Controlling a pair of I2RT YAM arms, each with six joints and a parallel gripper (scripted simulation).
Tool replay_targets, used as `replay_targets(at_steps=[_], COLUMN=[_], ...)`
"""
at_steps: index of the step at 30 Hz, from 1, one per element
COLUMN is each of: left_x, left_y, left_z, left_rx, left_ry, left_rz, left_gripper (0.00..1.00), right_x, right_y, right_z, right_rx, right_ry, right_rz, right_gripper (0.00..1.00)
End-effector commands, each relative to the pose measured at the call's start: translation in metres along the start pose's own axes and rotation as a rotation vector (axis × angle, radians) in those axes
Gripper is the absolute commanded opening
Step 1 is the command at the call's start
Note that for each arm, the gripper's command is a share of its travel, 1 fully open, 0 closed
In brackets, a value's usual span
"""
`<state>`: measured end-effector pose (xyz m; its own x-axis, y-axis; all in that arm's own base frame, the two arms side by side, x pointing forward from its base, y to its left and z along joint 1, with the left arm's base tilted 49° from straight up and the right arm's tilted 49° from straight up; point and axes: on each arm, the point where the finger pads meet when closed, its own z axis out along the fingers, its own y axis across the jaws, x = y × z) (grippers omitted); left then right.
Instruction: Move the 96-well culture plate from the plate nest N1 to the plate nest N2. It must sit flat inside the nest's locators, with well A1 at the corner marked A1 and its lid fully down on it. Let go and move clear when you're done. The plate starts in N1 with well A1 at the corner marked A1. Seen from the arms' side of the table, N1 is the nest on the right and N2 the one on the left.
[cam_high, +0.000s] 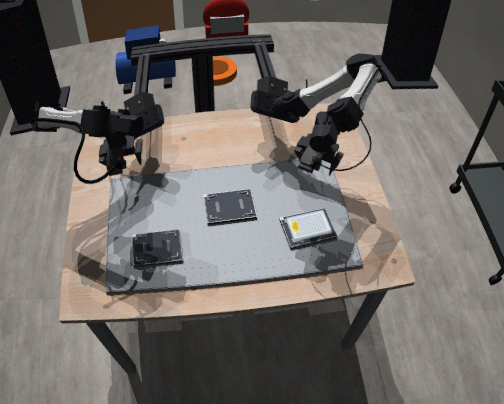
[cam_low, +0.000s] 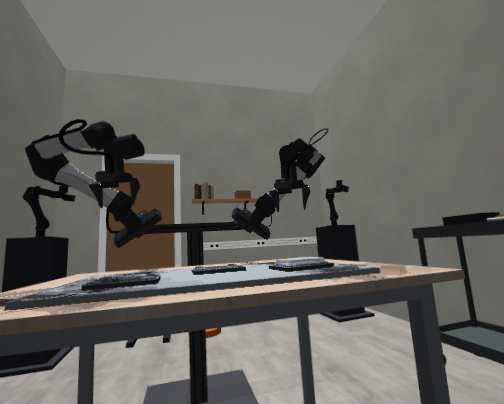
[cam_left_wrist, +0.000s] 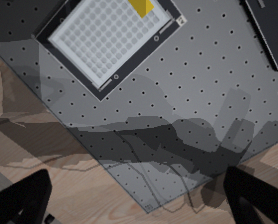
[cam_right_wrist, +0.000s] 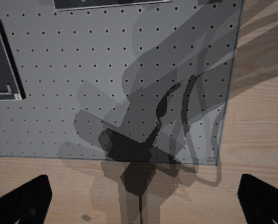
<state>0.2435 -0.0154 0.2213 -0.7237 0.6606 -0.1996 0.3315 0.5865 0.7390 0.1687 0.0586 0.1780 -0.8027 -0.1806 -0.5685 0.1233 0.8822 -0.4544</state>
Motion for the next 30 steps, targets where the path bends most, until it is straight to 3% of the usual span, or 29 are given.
replay_targets(at_steps=[1, 15, 30], left_x=[0.02, 0.055, 0.055], left_y=[-0.006, -0.02, -0.02], left_z=[-0.011, -0.041, -0.041], left_rx=[-0.02, -0.031, -0.032], left_ry=[0.074, 0.075, 0.075], left_rz=[-0.157, -0.598, -0.61], left_gripper=[1.0, 1.0, 1.0], right_x=[0.003, 0.003, 0.003], right_y=[-0.001, -0.001, -0.001], right_z=[-0.001, -0.001, -0.001], right_rx=[0.099, 0.099, 0.099], right_ry=[0.026, 0.026, 0.026], right_rz=[-0.018, -0.018, -0.018], right_gripper=[1.0, 1.0, 1.0])
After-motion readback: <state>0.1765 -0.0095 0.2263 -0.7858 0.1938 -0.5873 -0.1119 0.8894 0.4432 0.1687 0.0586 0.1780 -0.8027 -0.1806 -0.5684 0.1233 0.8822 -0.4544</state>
